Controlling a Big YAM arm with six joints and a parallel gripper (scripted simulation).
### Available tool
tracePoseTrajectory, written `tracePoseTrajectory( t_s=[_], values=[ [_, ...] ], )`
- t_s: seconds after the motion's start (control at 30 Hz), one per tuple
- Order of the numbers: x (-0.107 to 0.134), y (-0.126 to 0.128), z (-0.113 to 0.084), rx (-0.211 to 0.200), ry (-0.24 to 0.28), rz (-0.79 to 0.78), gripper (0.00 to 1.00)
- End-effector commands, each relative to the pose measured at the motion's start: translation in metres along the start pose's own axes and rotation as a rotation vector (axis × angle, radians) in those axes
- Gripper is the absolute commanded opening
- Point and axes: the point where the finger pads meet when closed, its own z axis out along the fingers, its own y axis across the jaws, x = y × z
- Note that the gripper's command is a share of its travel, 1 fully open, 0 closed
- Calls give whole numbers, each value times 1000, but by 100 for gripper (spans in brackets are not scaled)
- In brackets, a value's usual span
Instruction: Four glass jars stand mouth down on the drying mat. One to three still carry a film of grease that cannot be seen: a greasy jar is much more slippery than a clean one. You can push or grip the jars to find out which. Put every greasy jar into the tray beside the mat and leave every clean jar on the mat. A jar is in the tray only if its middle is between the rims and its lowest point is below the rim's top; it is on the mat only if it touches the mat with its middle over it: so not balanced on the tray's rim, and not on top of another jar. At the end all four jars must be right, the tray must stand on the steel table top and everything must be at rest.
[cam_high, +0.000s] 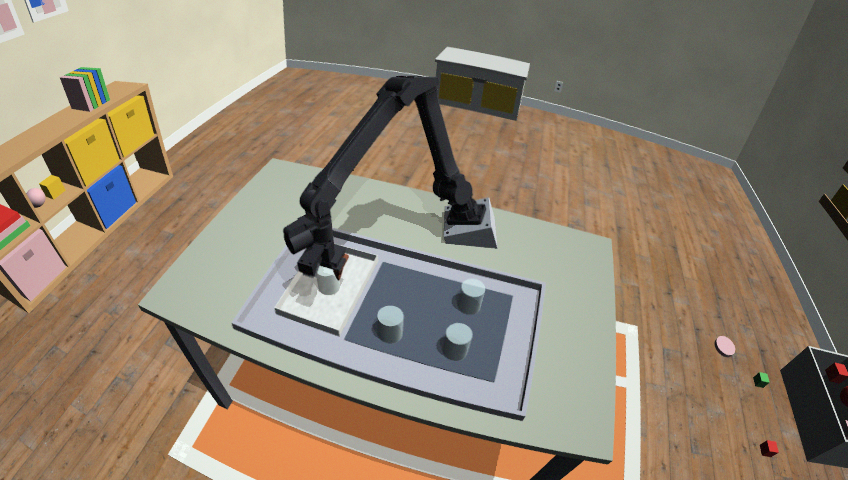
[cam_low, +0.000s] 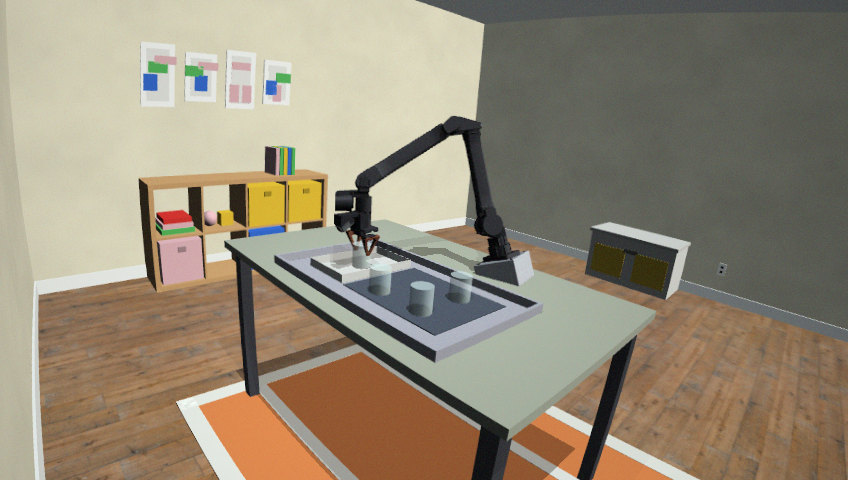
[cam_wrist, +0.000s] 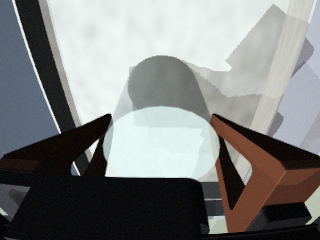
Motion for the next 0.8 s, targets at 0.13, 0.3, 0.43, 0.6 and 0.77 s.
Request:
tracePoseTrajectory(
  t_s=[0.13,0.3,0.43,0.6,0.77],
  values=[
    [-3,-5,-1,7,-16,-3,100],
    [-3,-5,-1,7,-16,-3,100],
    [-3,-5,-5,7,-16,-3,100],
    [-3,-5,-24,7,-16,-3,100],
    [-2,-5,-44,7,-16,-3,100]
  ],
)
